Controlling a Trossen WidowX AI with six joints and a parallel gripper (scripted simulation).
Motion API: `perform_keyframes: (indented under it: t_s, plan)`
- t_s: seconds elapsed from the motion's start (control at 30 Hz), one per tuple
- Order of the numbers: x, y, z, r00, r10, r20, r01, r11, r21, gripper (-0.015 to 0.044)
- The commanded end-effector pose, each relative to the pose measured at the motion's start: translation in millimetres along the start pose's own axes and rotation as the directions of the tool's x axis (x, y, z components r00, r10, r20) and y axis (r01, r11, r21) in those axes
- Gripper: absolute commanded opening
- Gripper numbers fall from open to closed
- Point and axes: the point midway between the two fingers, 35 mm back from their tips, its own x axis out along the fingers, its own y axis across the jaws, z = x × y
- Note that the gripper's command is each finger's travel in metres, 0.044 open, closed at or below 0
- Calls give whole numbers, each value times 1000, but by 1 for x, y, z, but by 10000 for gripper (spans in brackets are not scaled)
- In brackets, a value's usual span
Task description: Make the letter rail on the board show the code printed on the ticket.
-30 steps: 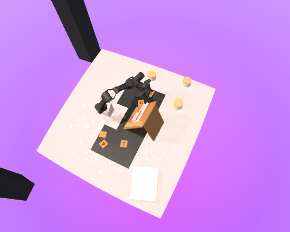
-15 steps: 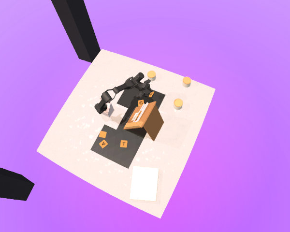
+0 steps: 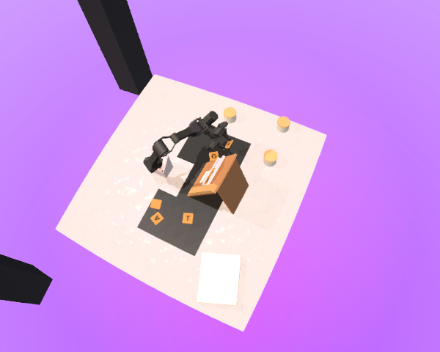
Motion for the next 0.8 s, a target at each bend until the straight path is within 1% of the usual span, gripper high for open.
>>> perform_keyframes:
  t_s: [0.0, 0.77]
  plan:
    - [0, -2, -1, 1000, 3, -3, -3, 1000, -5, 0]
    - [1, -14, -2, 1000, 2, -3, -2, 1000, -6, 0]
